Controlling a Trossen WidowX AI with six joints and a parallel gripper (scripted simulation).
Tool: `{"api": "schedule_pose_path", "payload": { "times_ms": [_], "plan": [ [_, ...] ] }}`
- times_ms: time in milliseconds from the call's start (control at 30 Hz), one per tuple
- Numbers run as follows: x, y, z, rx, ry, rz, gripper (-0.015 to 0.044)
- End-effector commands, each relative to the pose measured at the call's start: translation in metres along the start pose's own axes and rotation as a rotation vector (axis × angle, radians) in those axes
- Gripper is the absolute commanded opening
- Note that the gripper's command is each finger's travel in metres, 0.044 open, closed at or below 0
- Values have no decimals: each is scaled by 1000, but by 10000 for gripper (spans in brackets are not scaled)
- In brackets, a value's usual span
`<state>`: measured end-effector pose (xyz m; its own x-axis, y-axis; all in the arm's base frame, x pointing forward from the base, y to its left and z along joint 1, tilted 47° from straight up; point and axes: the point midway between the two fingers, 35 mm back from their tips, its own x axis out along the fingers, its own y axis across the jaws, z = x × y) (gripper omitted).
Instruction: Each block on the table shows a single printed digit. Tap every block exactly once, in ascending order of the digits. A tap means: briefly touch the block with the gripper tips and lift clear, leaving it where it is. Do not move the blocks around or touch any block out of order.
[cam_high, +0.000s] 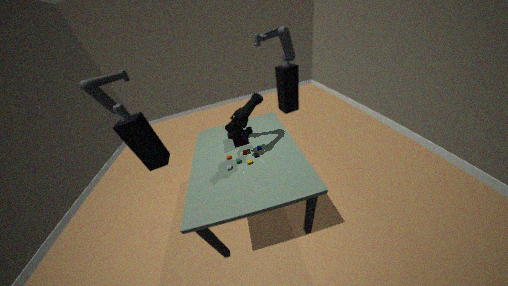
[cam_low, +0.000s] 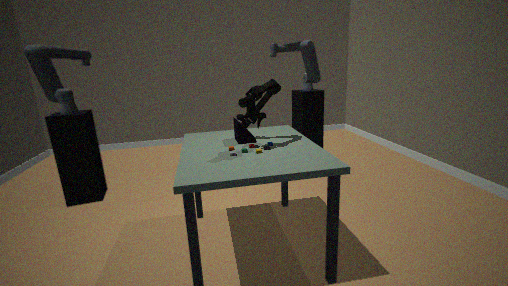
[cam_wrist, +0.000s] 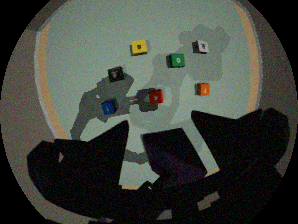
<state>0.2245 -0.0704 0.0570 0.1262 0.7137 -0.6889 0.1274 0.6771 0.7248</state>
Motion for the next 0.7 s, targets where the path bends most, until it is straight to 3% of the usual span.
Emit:
{"api": "schedule_pose_path", "payload": {
  "times_ms": [0,200,400,667],
  "plan": [
    [0,1,0,8,-1,6,400],
    [-1,9,8,9,-2,2,400],
    [-1,88,63,6,-3,8,400],
    [-1,91,65,6,-3,9,400]
  ]
}}
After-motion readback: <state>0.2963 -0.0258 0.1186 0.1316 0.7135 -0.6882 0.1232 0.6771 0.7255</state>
